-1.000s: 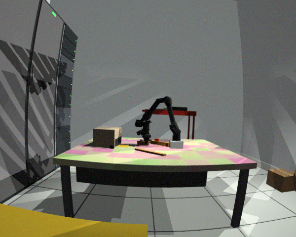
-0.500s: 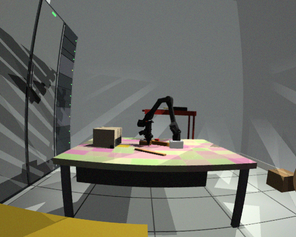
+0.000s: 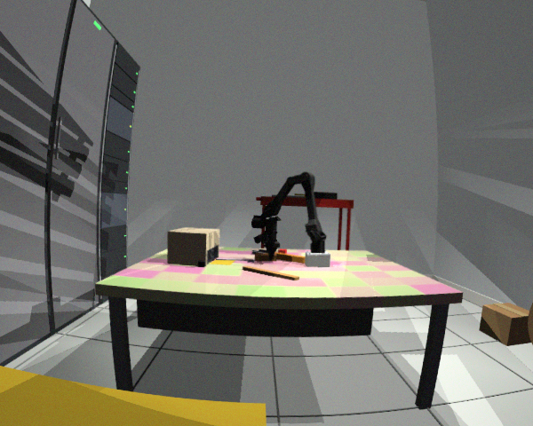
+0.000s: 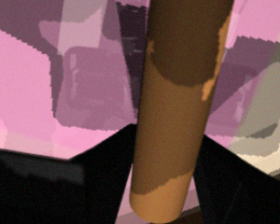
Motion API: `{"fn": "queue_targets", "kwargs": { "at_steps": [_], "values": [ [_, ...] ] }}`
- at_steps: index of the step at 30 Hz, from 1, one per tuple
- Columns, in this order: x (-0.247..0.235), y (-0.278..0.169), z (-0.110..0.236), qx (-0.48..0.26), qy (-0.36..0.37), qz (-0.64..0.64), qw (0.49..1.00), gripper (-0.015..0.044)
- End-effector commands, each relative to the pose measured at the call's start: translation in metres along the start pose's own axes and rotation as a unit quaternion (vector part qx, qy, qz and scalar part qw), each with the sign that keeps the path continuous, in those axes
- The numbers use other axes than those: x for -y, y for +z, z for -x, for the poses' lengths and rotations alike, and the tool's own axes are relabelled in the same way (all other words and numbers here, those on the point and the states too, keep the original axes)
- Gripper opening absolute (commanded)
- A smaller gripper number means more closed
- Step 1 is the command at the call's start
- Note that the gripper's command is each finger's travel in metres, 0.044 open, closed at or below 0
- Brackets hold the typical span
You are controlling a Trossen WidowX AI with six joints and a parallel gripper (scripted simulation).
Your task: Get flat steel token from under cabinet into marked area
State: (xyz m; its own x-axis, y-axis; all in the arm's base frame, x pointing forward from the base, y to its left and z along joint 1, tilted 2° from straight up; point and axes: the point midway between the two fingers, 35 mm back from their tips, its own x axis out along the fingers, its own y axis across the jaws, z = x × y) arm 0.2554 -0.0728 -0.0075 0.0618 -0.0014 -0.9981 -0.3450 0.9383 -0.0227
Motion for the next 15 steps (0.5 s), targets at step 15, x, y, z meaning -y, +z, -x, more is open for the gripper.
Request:
{"fn": "queue_targets", "kwargs": {
  "at_steps": [15],
  "values": [
    [0.002,-0.015,0.001,-0.001,0.000,-0.001,1.000,0.0000]
  ]
}}
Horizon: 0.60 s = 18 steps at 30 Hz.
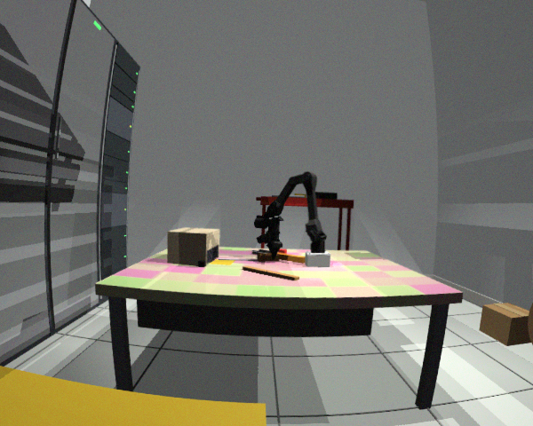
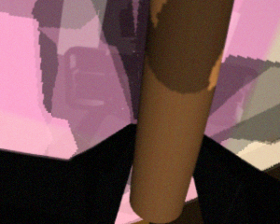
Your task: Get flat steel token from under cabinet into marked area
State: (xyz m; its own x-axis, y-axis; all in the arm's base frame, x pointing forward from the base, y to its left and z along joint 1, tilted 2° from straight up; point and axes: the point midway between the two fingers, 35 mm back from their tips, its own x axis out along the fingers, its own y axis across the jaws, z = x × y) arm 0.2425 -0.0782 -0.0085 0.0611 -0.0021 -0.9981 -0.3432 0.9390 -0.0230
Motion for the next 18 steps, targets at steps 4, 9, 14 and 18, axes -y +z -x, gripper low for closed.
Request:
{"fn": "queue_targets", "kwargs": {
  "at_steps": [4,9,14,18],
  "values": [
    [0.0041,-0.0036,0.0018,-0.001,0.000,0.000,1.000,0.0000],
    [0.0062,-0.0043,0.0026,-0.001,0.000,0.001,1.000,0.0000],
    [0.0050,-0.0042,0.0017,-0.001,0.000,0.001,1.000,0.0079],
    [0.0050,-0.0042,0.0017,-0.001,0.000,0.001,1.000,0.0184]
  ]
}}
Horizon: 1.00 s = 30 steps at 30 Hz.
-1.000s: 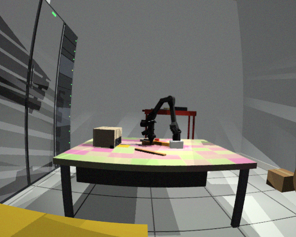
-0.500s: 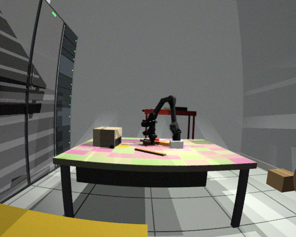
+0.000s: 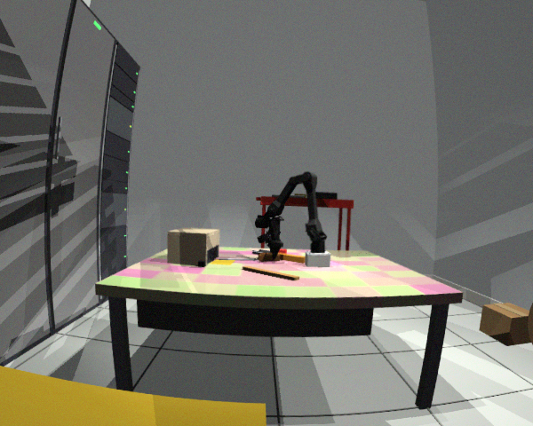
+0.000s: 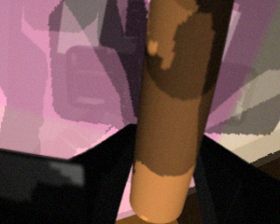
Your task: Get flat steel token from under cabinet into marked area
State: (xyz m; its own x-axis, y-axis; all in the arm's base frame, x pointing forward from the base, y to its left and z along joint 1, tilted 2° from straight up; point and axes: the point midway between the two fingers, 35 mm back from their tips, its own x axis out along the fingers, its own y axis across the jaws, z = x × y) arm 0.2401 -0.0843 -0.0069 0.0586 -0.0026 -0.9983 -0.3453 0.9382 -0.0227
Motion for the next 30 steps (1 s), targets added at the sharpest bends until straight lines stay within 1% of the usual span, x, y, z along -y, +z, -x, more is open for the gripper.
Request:
{"fn": "queue_targets", "kwargs": {
  "at_steps": [1,7,10,25,30],
  "values": [
    [0.0000,0.0000,0.0000,0.000,0.000,0.000,1.000,0.0200],
    [-0.0005,-0.0005,0.0000,-0.001,0.001,0.000,1.000,0.0200],
    [-0.0004,-0.0004,0.0001,0.000,0.000,0.000,1.000,0.0270],
    [-0.0005,-0.0006,-0.0038,0.000,0.000,0.000,1.000,0.0270],
    [-0.0009,-0.0007,-0.0012,0.000,0.000,0.001,1.000,0.0139]
  ]
}}
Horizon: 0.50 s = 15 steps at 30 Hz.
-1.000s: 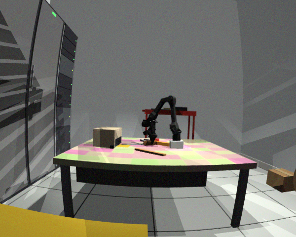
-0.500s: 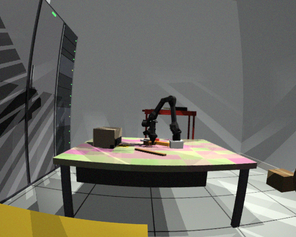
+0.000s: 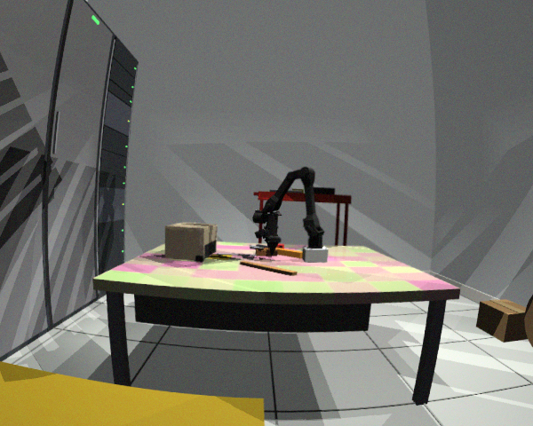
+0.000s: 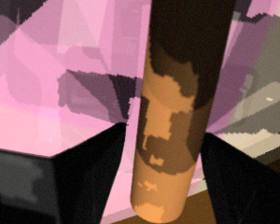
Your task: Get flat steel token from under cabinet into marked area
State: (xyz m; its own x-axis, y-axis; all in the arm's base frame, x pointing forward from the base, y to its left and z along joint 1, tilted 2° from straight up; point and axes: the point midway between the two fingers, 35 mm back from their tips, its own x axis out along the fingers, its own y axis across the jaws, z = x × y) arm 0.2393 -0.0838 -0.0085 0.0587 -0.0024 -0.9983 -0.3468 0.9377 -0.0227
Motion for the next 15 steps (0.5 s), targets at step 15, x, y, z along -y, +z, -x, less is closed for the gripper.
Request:
{"fn": "queue_targets", "kwargs": {
  "at_steps": [15],
  "values": [
    [0.0000,0.0005,0.0003,0.000,0.000,0.000,1.000,0.0000]
  ]
}}
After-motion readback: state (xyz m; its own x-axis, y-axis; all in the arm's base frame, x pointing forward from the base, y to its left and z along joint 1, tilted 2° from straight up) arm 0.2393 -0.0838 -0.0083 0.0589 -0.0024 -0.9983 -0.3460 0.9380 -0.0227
